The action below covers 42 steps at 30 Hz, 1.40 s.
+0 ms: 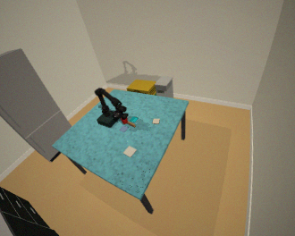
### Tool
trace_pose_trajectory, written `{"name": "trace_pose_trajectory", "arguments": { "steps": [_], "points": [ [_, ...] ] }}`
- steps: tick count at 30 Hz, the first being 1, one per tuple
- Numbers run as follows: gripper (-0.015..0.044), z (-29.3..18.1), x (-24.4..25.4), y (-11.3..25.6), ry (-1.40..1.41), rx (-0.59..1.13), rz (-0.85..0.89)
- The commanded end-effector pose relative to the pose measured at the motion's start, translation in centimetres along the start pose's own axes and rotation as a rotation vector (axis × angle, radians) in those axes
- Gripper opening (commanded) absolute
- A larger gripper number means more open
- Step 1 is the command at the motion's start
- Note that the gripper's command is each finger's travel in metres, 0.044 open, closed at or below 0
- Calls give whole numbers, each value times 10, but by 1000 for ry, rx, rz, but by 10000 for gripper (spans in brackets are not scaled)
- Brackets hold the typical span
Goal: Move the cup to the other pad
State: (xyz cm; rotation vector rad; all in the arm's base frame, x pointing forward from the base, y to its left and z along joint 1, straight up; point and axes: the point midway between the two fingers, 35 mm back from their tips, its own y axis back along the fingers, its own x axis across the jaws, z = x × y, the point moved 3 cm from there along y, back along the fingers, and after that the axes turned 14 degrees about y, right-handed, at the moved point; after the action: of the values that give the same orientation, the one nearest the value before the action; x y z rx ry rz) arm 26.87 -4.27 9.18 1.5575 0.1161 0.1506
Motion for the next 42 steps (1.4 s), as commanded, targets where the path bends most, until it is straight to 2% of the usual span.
{"name": "trace_pose_trajectory", "arguments": {
  "steps": [1,42],
  "points": [
    [0,-7,4,1,-2,-3,0],
    [0,-85,35,3,-3,4,3]
  ]
}}
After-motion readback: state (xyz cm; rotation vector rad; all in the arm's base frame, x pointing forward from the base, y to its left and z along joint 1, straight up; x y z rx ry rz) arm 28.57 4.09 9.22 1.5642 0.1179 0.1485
